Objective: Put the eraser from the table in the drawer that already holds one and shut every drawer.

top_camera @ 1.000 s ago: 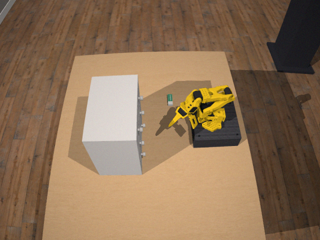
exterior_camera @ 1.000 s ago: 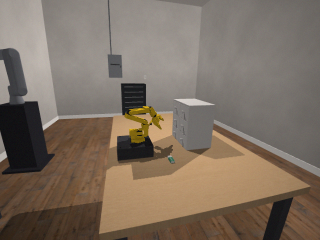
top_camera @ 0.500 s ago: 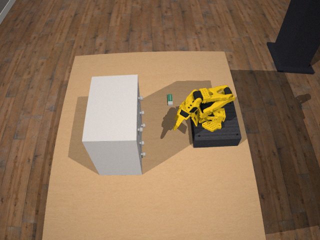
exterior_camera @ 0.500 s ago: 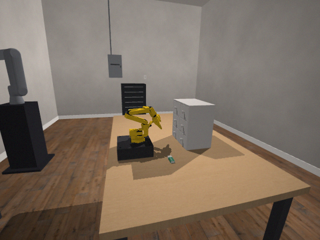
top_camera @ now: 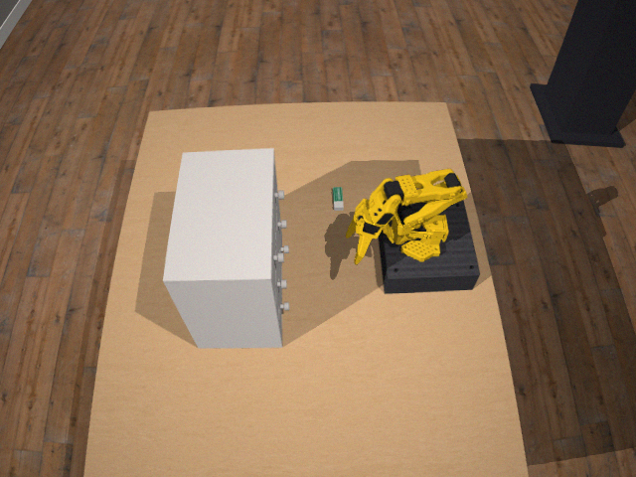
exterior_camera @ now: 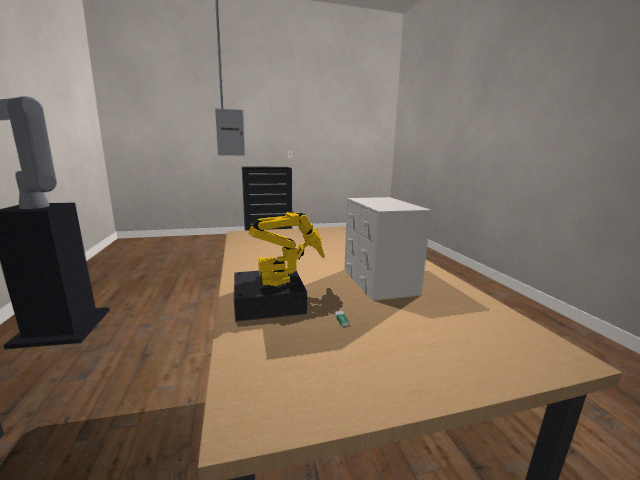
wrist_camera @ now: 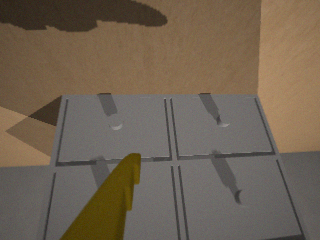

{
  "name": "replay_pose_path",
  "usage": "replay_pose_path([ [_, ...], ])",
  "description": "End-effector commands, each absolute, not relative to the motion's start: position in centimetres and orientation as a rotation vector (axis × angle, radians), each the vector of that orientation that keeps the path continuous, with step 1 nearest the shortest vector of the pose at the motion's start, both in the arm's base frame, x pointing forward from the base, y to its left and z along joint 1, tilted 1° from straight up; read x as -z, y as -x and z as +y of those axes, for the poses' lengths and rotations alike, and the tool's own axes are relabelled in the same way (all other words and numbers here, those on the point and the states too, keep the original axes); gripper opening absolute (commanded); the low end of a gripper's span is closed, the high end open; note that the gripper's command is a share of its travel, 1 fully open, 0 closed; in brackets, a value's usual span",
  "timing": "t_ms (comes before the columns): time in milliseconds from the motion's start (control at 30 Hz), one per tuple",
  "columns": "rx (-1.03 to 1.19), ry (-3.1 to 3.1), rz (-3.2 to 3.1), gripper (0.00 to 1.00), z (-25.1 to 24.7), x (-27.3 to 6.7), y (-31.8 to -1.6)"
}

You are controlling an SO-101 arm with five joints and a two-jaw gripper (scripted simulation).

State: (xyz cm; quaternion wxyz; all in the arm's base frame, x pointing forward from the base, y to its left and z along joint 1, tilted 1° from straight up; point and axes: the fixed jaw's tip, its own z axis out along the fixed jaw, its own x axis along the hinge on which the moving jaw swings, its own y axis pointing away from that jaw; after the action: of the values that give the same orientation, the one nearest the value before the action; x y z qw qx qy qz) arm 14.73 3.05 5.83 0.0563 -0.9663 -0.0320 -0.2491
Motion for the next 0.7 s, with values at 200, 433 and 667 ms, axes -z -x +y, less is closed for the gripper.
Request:
replay_pose_path([
  [200, 0.774, 2.943, -0.328, 0.5, 3.22, -5.72, -14.68],
  [433, 0.774, 2.943, -0.328, 0.5, 3.22, -5.72, -14.68],
  [667, 0.774, 2.943, -0.328, 0.5, 3.22, -5.72, -14.68],
])
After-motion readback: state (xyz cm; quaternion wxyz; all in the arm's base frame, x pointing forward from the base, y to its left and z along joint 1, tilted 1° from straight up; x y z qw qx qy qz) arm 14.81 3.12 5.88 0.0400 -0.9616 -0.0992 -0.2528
